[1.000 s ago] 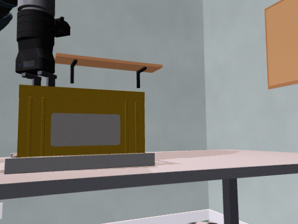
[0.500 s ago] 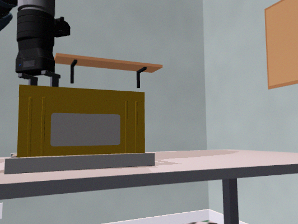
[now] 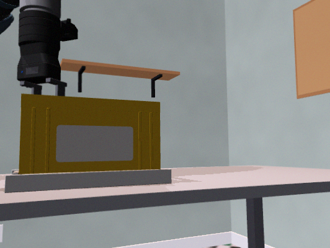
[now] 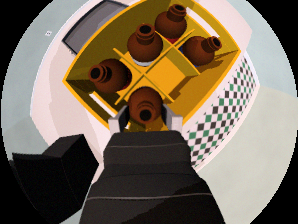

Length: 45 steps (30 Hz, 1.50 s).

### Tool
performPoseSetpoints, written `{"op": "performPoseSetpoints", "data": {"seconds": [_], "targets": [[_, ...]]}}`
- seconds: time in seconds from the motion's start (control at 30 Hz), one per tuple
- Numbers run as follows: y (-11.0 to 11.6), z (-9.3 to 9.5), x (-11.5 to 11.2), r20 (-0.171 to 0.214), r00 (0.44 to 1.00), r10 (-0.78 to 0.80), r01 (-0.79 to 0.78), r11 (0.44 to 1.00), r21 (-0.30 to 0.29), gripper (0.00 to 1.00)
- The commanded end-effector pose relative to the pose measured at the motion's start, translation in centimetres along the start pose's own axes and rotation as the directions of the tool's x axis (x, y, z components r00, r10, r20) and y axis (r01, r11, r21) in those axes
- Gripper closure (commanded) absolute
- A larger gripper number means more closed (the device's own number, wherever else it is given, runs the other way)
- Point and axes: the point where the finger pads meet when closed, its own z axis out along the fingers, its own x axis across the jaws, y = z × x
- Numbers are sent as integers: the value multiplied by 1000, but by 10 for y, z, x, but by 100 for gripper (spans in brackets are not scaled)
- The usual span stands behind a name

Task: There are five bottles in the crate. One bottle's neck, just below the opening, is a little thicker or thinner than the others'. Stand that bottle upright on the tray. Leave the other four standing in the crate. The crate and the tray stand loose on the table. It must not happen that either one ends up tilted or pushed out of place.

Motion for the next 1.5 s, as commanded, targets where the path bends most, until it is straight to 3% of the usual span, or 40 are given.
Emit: {"op": "performPoseSetpoints", "data": {"seconds": [0.0, 0.53, 1.03, 1.47], "targets": [[0, 0, 0, -1, 1000, 0, 0, 1000, 0, 0], [0, -13, 0, -1, 1000, 0, 0, 1000, 0, 0], [0, -59, 0, -1, 1000, 0, 0, 1000, 0, 0], [0, -81, 0, -1, 1000, 0, 0, 1000, 0, 0]]}}
